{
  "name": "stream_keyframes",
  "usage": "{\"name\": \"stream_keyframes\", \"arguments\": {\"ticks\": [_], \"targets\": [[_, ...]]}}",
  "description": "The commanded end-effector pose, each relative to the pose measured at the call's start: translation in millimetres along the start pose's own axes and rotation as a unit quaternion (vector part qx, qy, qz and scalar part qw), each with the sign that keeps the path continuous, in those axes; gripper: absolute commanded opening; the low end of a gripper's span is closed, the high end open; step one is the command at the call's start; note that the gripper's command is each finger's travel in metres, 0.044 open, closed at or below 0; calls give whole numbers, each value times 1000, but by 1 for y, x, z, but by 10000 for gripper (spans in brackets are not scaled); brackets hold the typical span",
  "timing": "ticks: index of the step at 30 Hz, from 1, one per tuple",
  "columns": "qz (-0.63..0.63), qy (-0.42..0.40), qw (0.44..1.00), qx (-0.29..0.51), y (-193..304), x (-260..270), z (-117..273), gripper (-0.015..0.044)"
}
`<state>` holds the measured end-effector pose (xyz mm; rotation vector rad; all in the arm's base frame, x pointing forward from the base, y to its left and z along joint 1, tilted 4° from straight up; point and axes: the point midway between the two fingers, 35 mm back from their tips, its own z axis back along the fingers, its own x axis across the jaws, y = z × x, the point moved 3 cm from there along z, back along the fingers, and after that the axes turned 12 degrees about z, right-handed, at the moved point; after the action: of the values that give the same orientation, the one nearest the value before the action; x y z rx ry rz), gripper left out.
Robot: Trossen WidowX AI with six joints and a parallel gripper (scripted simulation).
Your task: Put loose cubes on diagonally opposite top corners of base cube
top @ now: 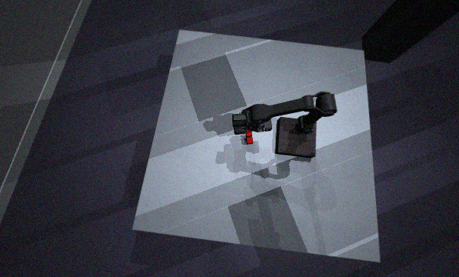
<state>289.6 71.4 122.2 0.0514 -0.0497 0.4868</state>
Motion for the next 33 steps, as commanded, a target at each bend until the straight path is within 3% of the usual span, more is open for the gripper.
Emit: {"name": "stream_keyframes", "arguments": {"ticks": [1, 8, 16, 21, 30, 33], "targets": [[2, -5, 1000, -1, 0, 2, 8, 205], [2, -5, 1000, -1, 0, 2, 11, 205], [0, -2, 1000, -1, 0, 0, 18, 400], [-1, 1, 1000, 1, 9, 2, 16, 400], [-1, 0, 1000, 6, 133, 13, 20, 400], [-1, 0, 1000, 7, 143, 12, 20, 400]]}}
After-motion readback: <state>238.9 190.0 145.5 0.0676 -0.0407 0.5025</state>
